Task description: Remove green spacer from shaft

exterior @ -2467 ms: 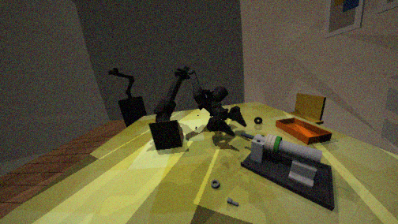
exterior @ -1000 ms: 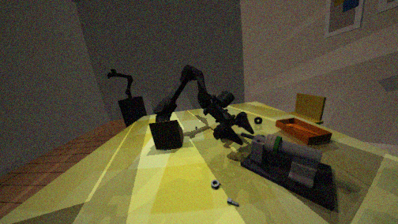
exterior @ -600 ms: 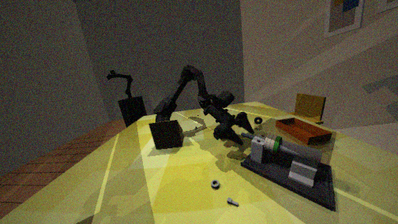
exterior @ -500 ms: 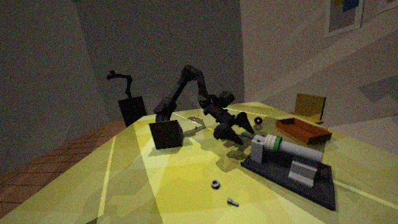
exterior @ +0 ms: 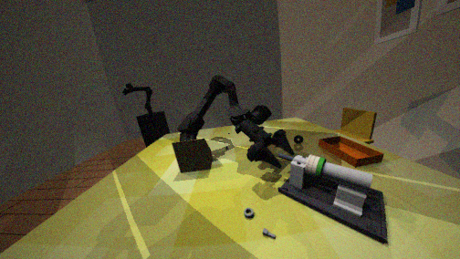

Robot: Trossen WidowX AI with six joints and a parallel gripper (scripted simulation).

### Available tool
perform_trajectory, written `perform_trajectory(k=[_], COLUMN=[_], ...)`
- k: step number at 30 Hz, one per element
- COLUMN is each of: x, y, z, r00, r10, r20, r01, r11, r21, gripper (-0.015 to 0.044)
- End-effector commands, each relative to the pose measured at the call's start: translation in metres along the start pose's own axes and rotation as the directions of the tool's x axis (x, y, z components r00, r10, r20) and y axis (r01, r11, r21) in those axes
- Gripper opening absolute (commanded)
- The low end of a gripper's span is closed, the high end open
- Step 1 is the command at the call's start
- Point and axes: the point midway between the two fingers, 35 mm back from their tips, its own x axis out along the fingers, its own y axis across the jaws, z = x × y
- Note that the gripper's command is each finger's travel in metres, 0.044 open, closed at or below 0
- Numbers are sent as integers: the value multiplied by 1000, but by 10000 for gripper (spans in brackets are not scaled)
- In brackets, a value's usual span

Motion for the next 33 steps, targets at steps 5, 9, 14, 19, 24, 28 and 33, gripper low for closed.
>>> perform_trajectory(k=[5, 9, 14, 19, 24, 28, 33], x=[9, 15, 18, 18, 18, 18, 18], y=[-1, -1, -1, -1, -1, -1, -1], z=[0, 0, 0, 0, 0, 0, 0], r00=[1000, 1000, 1000, 1000, 1000, 1000, 1000], r10=[-2, -2, -2, -2, -2, -2, -2], r20=[-2, -2, -2, -2, -2, -2, -2], r01=[2, 2, 2, 2, 2, 2, 2], r11=[1000, 1000, 1000, 1000, 1000, 1000, 1000], r21=[1, 1, 1, 1, 1, 1, 1], gripper=[440, 440, 440, 440, 440, 440, 440])
